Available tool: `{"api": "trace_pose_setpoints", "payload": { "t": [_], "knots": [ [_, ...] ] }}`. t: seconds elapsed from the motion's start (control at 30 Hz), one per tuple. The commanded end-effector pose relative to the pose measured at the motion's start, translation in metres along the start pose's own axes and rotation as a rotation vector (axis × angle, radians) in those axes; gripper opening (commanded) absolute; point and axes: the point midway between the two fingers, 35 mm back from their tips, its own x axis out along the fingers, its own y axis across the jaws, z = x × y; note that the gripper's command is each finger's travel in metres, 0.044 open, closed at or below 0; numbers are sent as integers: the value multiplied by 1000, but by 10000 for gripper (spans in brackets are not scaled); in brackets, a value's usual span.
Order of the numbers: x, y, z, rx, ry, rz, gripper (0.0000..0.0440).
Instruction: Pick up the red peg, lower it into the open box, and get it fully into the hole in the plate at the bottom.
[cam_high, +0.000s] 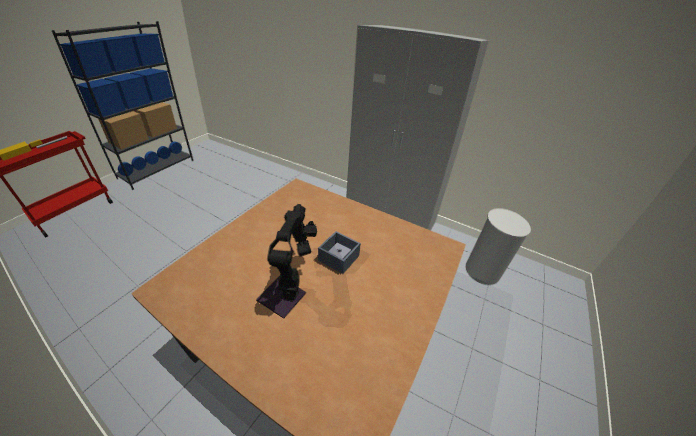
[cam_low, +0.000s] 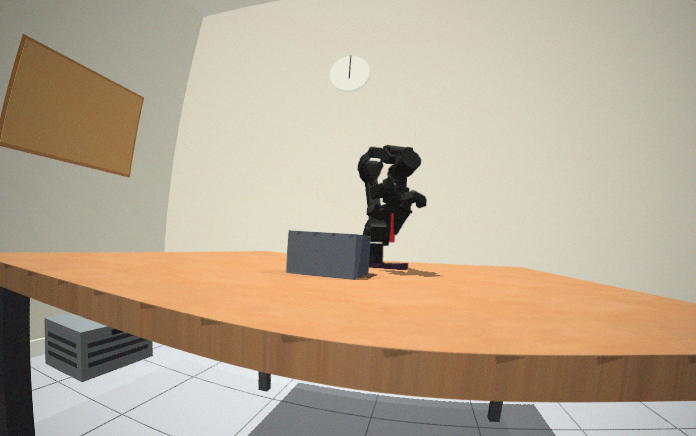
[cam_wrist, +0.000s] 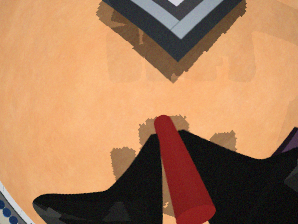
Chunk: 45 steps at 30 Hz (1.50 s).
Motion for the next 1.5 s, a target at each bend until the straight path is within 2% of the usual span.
{"api": "trace_pose_setpoints", "payload": {
  "t": [0.0,0.6,1.1,1.47],
  "knots": [
    [-11,2,18,-2,-40,9,0],
    [-9,-10,91,93,-131,-20,0],
    [13,-23,137,174,-162,-37,3],
    [33,-29,156,205,-132,-51,8]
  ]
}}
